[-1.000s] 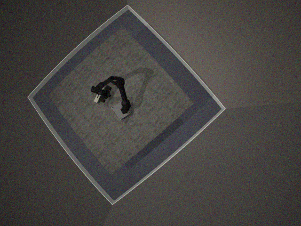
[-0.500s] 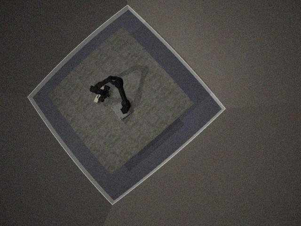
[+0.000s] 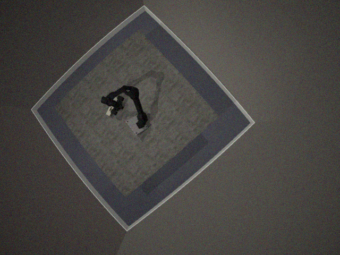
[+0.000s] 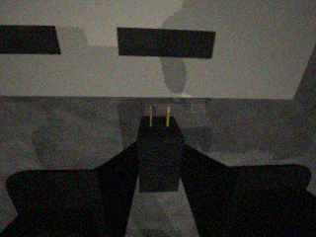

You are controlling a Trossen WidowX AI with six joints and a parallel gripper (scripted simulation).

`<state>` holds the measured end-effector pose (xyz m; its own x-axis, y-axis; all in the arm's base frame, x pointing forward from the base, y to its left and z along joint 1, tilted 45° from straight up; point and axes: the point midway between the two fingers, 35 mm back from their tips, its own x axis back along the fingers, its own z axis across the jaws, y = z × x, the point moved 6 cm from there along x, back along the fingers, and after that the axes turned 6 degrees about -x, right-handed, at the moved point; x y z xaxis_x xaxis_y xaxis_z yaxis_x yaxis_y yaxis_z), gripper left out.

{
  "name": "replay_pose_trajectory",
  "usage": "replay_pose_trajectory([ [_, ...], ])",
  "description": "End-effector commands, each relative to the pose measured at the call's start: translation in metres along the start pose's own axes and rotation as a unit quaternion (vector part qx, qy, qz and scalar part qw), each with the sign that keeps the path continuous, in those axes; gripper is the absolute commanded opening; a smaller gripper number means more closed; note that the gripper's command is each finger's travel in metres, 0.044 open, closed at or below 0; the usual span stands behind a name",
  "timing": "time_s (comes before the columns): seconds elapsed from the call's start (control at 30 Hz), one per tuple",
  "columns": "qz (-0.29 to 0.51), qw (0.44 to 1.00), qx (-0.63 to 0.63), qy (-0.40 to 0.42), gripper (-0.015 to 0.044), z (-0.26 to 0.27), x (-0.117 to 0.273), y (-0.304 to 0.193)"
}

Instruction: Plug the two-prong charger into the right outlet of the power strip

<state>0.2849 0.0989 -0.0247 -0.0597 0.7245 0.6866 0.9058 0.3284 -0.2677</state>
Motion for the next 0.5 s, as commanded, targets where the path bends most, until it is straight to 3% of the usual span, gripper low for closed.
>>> replay_pose_trajectory([
  [0.0,-0.001,1.000,0.002,0.000,0.0000,-0.0005,0.0007,0.0014],
  [0.47,-0.001,1.000,0.002,0.000,0.0000,-0.0007,0.0011,0.0031],
])
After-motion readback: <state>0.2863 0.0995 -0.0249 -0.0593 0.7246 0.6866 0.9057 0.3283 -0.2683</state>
